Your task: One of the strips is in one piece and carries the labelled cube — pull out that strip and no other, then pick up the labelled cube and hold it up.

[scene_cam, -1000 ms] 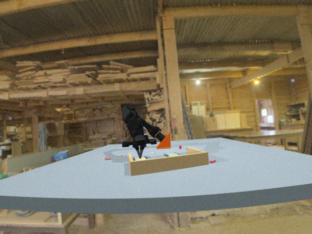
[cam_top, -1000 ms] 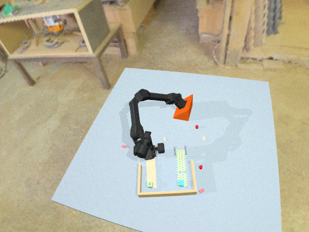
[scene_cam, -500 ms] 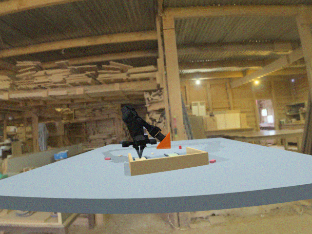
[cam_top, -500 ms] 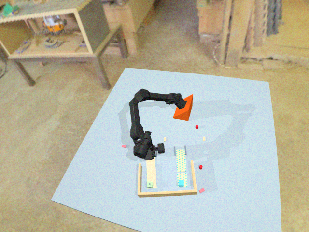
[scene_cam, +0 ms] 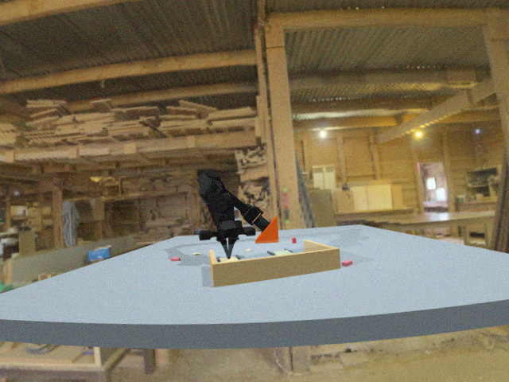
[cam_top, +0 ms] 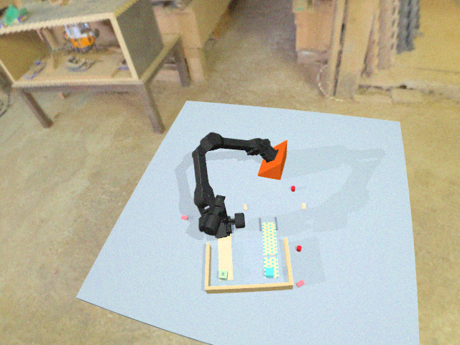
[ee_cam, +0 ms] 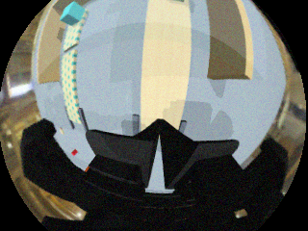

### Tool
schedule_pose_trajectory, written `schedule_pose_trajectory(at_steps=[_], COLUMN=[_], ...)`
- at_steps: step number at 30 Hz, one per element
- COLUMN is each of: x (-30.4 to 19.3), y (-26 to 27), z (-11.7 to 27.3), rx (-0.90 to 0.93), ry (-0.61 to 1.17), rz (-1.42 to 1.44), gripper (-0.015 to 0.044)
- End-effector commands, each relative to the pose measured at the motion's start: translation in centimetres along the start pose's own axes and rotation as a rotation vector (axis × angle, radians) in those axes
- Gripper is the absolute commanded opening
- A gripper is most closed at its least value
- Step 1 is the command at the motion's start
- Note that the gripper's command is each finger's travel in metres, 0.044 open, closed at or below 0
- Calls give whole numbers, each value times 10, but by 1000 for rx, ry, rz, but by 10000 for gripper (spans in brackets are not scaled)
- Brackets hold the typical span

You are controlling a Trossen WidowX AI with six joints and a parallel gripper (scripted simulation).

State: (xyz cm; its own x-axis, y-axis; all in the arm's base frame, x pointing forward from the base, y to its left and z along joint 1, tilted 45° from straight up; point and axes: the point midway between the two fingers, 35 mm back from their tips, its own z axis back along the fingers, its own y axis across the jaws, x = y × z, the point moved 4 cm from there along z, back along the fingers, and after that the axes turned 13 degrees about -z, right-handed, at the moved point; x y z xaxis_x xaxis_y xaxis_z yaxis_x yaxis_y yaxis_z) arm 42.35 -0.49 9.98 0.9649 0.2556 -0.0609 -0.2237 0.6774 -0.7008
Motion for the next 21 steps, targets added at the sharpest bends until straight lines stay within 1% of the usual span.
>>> schedule_pose_trajectory(at_steps=[1,21], x=[0,-29], y=[-2,-6], z=[-5,-5], rx=[-2,-2], ry=[6,7], rz=[-4,-3], gripper=[0,0])
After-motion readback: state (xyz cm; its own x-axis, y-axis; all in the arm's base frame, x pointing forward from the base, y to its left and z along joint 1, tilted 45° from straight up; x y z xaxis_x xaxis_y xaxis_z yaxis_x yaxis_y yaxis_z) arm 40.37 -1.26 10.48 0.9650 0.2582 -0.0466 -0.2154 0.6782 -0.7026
